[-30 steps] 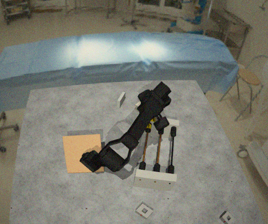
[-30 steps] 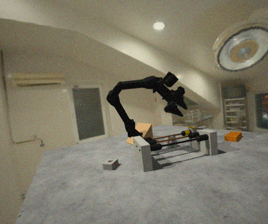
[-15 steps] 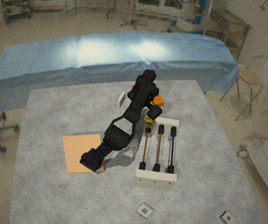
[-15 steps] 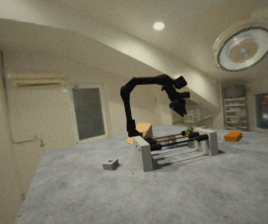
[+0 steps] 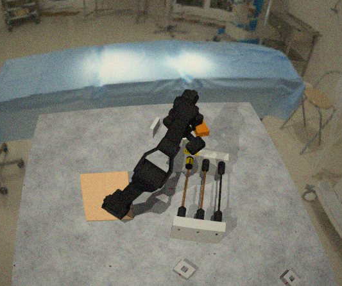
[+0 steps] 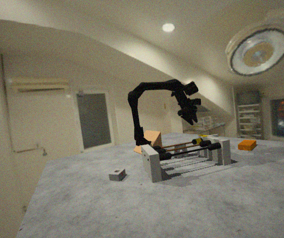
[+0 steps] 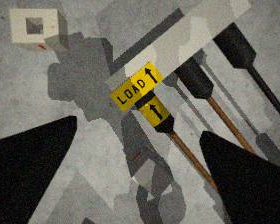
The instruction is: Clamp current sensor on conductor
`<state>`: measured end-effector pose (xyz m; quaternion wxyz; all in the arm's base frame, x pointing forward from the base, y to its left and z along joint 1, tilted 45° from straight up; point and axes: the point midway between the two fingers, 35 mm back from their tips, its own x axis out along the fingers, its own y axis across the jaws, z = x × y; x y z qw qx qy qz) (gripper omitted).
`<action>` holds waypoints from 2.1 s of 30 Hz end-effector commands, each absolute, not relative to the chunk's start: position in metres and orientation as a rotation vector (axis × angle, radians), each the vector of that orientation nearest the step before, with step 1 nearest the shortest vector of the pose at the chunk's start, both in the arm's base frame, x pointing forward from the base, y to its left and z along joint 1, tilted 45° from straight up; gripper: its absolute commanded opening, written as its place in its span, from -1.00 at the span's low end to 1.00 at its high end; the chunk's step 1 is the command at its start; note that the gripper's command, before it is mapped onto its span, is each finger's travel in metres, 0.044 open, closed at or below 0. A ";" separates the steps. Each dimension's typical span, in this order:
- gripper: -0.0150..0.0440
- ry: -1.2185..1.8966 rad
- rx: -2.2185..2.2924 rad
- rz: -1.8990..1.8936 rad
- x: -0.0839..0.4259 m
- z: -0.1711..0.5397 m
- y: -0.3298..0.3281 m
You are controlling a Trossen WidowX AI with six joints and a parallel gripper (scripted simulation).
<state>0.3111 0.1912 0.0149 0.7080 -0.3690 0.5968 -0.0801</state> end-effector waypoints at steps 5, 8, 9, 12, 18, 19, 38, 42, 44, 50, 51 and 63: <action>1.00 1.442 -0.429 -0.744 0.258 0.011 0.118; 1.00 1.440 -0.393 -0.807 0.252 0.012 0.112; 1.00 1.440 -0.393 -0.807 0.252 0.012 0.112; 1.00 1.440 -0.393 -0.807 0.252 0.012 0.112; 1.00 1.440 -0.393 -0.807 0.252 0.011 0.111; 1.00 1.440 -0.393 -0.807 0.252 0.010 0.110; 1.00 1.440 -0.393 -0.807 0.251 -0.012 0.089; 1.00 1.439 -0.393 -0.807 0.251 -0.017 0.084; 1.00 1.439 -0.393 -0.807 0.250 -0.019 0.082; 1.00 1.439 -0.394 -0.808 0.249 -0.026 0.075; 1.00 1.439 -0.394 -0.808 0.249 -0.027 0.074; 0.56 1.437 -0.383 -0.807 0.250 -0.028 0.074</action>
